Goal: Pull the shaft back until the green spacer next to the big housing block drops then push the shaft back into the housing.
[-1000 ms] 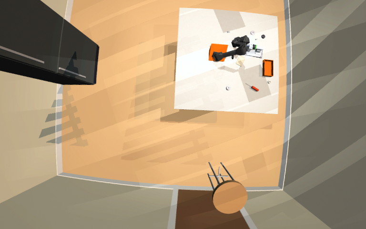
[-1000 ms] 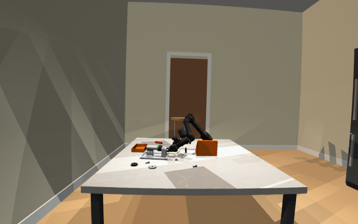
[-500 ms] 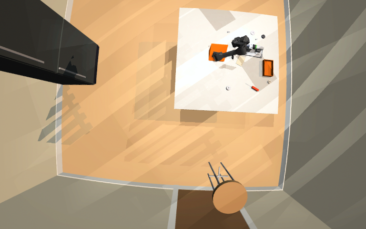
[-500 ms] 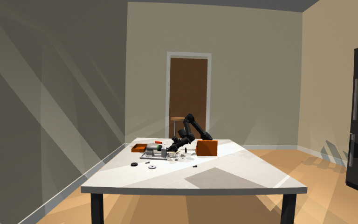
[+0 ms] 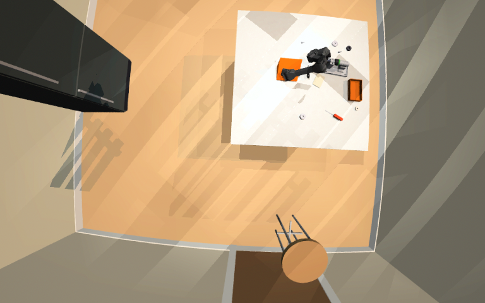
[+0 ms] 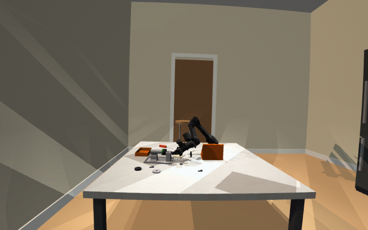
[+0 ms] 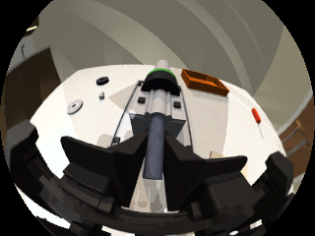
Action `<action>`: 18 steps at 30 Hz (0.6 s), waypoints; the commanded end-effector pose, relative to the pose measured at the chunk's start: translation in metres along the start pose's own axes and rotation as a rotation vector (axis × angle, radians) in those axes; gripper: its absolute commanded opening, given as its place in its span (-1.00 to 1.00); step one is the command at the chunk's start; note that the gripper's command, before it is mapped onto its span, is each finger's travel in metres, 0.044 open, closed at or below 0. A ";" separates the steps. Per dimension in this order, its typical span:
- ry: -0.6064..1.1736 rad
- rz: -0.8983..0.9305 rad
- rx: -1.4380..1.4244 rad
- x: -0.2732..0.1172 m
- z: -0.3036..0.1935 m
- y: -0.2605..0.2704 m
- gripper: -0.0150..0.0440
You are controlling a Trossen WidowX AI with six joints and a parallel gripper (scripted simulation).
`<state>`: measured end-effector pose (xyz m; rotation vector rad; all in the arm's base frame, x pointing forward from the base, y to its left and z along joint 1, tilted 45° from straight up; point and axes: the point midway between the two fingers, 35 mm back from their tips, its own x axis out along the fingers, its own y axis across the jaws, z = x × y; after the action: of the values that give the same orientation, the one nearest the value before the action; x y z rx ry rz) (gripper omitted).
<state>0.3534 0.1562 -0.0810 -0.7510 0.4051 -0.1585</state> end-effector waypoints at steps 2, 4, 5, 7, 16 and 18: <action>-0.001 0.002 -0.004 -0.002 -0.001 0.000 -0.49; -0.001 0.002 -0.004 -0.003 -0.002 0.000 -0.49; -0.001 0.003 -0.004 -0.004 -0.002 0.000 -0.49; -0.001 0.003 -0.004 -0.005 -0.003 0.000 -0.49; 0.000 0.003 -0.004 -0.011 -0.007 0.000 -0.49; 0.000 0.003 -0.004 -0.013 -0.007 0.000 -0.49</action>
<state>0.3434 0.1552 -0.0820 -0.7530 0.4057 -0.1557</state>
